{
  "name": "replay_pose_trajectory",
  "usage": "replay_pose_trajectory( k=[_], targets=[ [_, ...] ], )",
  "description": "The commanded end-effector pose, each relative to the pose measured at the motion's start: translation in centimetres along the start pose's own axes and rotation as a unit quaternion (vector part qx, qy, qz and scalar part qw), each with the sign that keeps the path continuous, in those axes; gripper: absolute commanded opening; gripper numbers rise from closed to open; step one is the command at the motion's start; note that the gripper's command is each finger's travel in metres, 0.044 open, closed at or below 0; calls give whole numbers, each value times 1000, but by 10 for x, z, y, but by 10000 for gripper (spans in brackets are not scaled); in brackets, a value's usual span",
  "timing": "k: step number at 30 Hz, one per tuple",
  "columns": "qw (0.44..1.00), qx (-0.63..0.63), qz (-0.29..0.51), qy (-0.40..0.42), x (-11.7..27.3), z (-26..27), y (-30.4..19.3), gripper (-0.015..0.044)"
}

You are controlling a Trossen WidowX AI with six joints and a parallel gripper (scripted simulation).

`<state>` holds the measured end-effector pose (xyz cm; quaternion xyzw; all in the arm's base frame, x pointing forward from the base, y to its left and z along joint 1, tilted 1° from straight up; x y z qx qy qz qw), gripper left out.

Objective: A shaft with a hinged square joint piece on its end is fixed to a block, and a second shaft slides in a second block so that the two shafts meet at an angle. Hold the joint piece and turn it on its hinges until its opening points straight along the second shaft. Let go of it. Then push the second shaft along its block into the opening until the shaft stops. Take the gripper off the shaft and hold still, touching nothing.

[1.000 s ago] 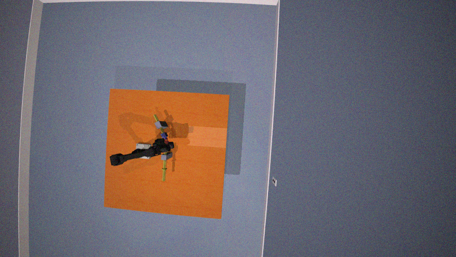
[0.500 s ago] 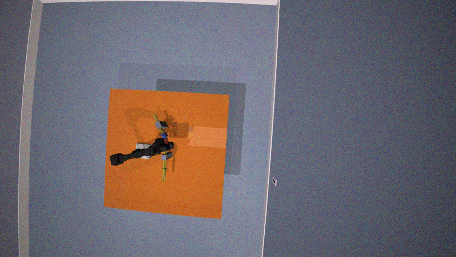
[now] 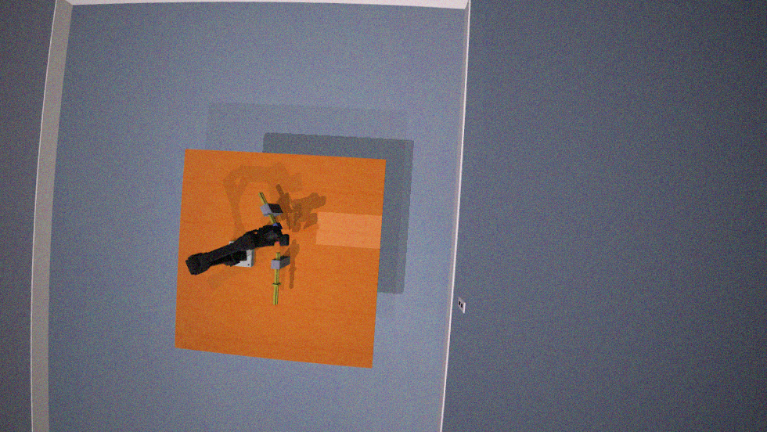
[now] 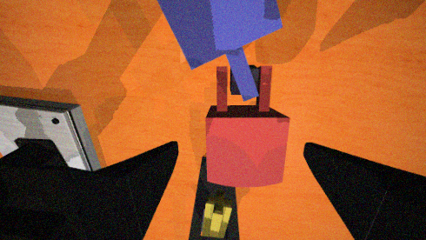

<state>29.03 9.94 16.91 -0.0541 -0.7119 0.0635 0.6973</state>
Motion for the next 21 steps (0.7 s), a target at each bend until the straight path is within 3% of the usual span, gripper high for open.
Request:
replay_pose_trajectory(
  k=[1, 8, 21],
  targets=[
    [1000, -1, 15, 5, -1, 0, 1, 440],
    [1000, -12, 9, -1, 4, -1, -1, 440],
    [974, -222, -35, -24, 66, -3, -17, 440]
  ],
)
Point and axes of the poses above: the point midway between the two fingers, 35 mm back from their tips, its own x axis back along the fingers, its own z axis across the jaws, y = z × x, the point moved 6 cm from there along x, back along the fingers
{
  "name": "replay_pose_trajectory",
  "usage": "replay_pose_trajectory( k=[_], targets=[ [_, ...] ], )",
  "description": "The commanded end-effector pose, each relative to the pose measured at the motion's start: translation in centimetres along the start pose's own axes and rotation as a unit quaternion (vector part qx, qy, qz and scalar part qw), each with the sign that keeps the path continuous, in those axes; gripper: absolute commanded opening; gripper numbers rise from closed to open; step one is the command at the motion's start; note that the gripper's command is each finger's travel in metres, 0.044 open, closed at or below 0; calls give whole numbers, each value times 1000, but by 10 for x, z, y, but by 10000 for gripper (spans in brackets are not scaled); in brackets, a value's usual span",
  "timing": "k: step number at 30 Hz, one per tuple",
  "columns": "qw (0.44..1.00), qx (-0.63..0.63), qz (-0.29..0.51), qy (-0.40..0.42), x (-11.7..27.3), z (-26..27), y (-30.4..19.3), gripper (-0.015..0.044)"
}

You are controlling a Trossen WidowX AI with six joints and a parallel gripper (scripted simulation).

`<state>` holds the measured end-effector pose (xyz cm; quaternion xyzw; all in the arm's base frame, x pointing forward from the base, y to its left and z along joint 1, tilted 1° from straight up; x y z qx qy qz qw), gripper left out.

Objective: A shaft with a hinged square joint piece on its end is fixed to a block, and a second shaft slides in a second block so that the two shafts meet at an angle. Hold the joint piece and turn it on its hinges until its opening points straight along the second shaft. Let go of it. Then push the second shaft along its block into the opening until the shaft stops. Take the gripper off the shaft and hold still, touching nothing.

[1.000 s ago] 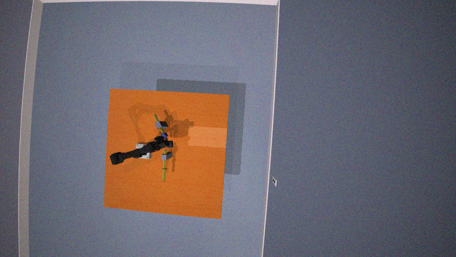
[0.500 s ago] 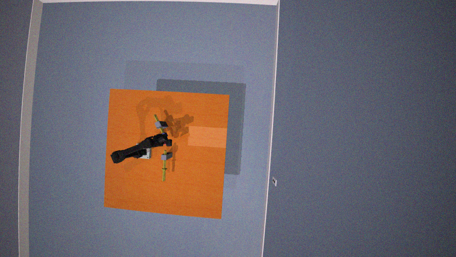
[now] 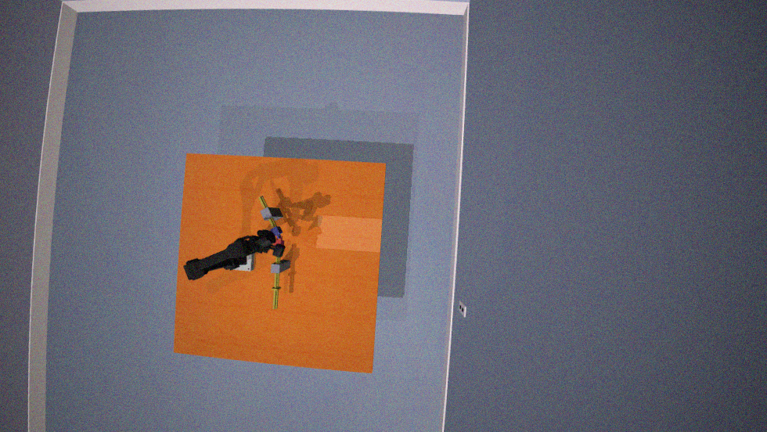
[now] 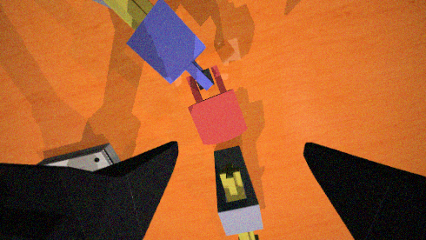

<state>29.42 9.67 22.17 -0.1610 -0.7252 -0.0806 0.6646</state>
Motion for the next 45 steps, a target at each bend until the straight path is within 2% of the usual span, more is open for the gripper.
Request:
replay_pose_trajectory(
  k=[1, 16, 21, 30, 36, 45],
  targets=[
    [998, -60, -16, -5, 19, -1, -6, 440],
    [964, -260, -62, -8, 79, 3, -26, 440],
    [961, -269, -59, -5, 76, 0, -30, 440],
    [924, -380, -15, 40, 42, -28, -81, 440],
    [919, -391, -14, 41, 41, -28, -82, 440],
    [864, -502, -1, 36, 38, -27, -80, 440]
  ],
)
Point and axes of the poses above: the point midway between the two fingers, 35 mm back from their tips, its own x axis back along the fingers, its own z axis across the jaws, y = z × x, the point moved 6 cm from there along x, back along the fingers
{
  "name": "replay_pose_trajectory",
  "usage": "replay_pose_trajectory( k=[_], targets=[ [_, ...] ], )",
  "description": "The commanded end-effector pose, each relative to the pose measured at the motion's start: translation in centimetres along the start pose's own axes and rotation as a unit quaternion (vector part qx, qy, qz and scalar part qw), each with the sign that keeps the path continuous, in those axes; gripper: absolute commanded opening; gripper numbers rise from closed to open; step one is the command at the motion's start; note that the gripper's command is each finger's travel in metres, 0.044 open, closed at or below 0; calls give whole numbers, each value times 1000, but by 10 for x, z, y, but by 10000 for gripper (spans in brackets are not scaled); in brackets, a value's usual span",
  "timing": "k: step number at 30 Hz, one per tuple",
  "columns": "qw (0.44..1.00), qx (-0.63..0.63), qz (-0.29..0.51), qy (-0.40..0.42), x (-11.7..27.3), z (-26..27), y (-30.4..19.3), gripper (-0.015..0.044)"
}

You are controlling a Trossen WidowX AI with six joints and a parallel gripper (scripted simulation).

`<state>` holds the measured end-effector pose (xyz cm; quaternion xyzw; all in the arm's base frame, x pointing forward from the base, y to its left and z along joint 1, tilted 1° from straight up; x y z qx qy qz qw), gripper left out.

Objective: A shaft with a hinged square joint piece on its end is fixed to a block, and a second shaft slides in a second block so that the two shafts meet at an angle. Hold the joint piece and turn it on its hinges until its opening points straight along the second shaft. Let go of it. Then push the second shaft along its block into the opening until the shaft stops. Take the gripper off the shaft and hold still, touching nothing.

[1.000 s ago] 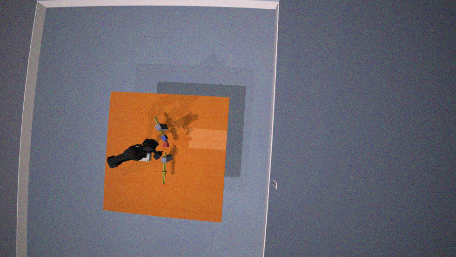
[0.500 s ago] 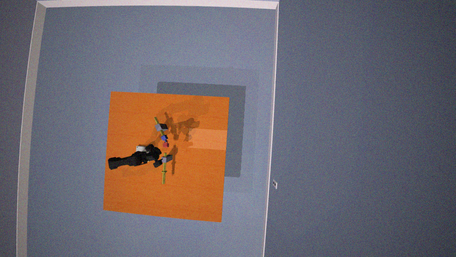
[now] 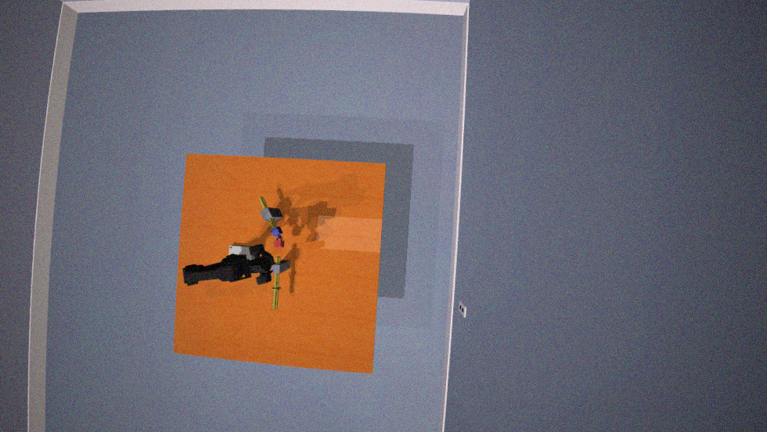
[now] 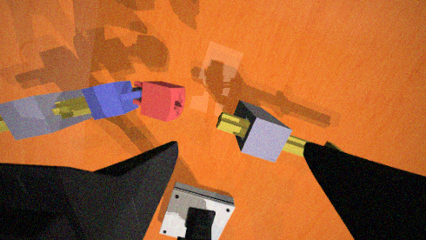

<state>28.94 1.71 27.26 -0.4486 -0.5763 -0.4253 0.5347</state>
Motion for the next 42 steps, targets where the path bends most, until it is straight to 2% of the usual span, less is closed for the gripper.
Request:
replay_pose_trajectory(
  k=[1, 21, 42],
  targets=[
    [999, -47, 4, -4, -3, 1, 1, 440],
    [946, -324, 3, -27, -10, 5, 2, 440],
    [809, -586, -11, -48, -18, 10, 3, 440]
  ],
)
Point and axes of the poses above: the point midway between the two fingers, 35 mm back from their tips, its own x axis back along the fingers, its own z axis across the jaws, y = z × x, the point moved 6 cm from there along x, back along the fingers
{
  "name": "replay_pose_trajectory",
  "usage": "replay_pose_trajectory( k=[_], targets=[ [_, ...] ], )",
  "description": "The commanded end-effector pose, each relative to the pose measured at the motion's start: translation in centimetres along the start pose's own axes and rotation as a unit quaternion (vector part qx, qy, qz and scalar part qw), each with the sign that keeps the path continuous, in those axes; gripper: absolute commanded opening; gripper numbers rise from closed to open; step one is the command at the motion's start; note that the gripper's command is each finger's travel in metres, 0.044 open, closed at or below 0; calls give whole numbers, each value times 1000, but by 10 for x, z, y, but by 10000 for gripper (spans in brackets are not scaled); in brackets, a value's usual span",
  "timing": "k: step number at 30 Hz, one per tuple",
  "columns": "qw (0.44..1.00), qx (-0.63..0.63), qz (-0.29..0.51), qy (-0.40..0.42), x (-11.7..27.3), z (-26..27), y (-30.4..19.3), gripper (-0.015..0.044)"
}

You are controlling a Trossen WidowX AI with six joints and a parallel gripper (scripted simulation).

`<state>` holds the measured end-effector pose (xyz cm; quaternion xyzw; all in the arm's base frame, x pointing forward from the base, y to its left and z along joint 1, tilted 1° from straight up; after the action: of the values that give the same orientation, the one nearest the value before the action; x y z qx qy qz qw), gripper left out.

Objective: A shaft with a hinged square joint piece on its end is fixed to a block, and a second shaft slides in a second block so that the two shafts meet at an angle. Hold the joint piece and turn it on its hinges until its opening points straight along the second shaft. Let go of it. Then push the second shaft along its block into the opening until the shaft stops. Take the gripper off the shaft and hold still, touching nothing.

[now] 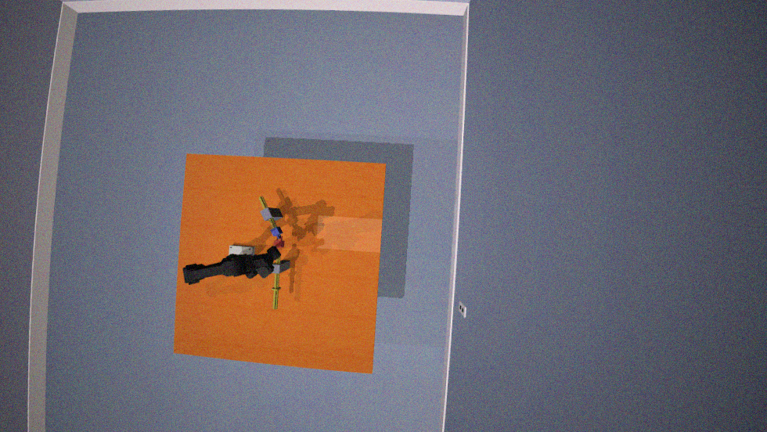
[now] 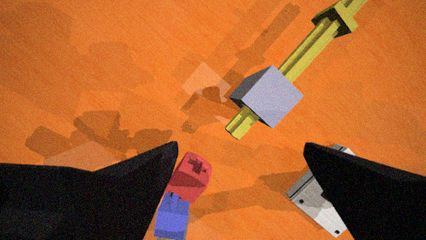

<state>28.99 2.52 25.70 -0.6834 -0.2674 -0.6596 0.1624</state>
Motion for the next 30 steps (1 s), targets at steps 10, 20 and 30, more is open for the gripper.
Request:
replay_pose_trajectory(
  k=[10, 20, 30],
  targets=[
    [985, -174, -13, -8, -6, 3, -3, 440],
    [953, -302, -23, -10, -9, 4, -5, 440],
    [953, -303, -24, -10, -29, 8, -7, 440]
  ],
)
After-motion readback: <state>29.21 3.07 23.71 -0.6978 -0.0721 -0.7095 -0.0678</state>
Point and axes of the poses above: the point midway between the two fingers, 35 mm back from their tips, its own x axis back along the fingers, its own z axis across the jaws, y = z × x, the point moved 6 cm from there along x, back along the fingers
